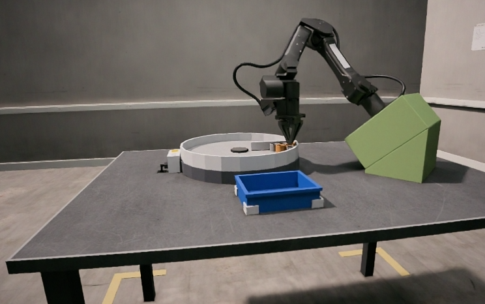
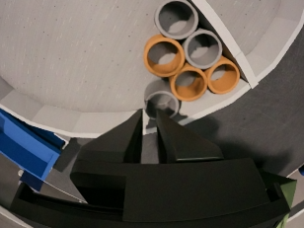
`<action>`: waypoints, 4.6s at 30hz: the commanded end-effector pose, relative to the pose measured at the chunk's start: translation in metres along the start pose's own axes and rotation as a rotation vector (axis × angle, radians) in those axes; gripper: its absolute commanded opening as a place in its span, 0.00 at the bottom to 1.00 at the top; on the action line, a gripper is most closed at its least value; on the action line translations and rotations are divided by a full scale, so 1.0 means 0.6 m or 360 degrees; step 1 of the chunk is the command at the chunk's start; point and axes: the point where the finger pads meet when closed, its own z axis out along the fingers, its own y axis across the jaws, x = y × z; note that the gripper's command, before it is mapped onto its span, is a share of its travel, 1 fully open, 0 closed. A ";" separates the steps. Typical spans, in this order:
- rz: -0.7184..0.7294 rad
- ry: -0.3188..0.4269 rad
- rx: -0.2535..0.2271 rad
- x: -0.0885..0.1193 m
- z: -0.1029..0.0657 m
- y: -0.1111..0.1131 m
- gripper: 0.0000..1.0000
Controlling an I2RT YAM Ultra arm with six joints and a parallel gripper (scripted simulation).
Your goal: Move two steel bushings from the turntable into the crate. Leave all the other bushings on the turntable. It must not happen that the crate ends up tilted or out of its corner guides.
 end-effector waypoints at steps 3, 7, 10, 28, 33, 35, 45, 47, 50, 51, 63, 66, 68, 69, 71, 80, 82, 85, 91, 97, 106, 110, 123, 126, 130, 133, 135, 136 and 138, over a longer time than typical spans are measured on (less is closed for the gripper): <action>-0.0002 -0.0019 -0.0043 -0.006 -0.006 0.017 0.13; -0.0003 -0.0019 -0.0043 -0.006 -0.006 0.017 0.13; -0.0003 -0.0019 -0.0043 -0.006 -0.006 0.017 0.13; 0.0010 -0.0023 -0.0040 -0.010 -0.012 0.018 0.13; -0.0005 -0.0012 -0.0024 -0.002 -0.008 0.012 0.13; -0.0005 -0.0012 -0.0024 -0.002 -0.008 0.012 0.13; -0.0005 -0.0012 -0.0024 -0.002 -0.008 0.012 0.13; -0.0005 -0.0012 -0.0024 -0.002 -0.008 0.012 0.13; -0.0005 -0.0012 -0.0024 -0.002 -0.008 0.012 0.13; -0.0005 -0.0012 -0.0024 -0.002 -0.008 0.012 0.13; -0.0005 -0.0011 -0.0022 -0.002 -0.008 0.011 0.13; -0.0009 -0.0008 -0.0012 0.002 -0.009 0.006 0.13; -0.0010 -0.0009 -0.0010 0.003 -0.009 0.004 0.13; -0.0010 -0.0010 -0.0010 0.003 -0.009 0.004 0.13; -0.0011 -0.0010 -0.0010 0.003 -0.009 0.004 0.13; -0.0013 -0.0010 -0.0010 0.003 -0.009 0.004 0.13; -0.0013 -0.0010 -0.0010 0.003 -0.009 0.004 0.13; -0.0013 -0.0010 -0.0010 0.003 -0.009 0.004 0.13; -0.0013 -0.0010 -0.0010 0.003 -0.009 0.004 0.13; -0.0013 -0.0010 -0.0010 0.003 -0.009 0.004 0.13; -0.0011 -0.0010 -0.0010 0.003 -0.009 0.004 0.13; -0.0011 -0.0012 -0.0007 0.005 -0.010 0.001 0.13; -0.0013 -0.0011 -0.0006 0.007 -0.011 -0.001 0.13; -0.0013 -0.0011 -0.0006 0.007 -0.011 -0.001 0.13; -0.0013 -0.0011 -0.0006 0.007 -0.011 -0.001 0.13; -0.0013 -0.0011 -0.0006 0.007 -0.011 -0.001 0.13; -0.0013 -0.0011 -0.0006 0.007 -0.011 -0.001 0.13; -0.0013 -0.0011 -0.0006 0.007 -0.011 -0.001 0.13; -0.0013 -0.0011 -0.0006 0.007 -0.011 -0.001 0.13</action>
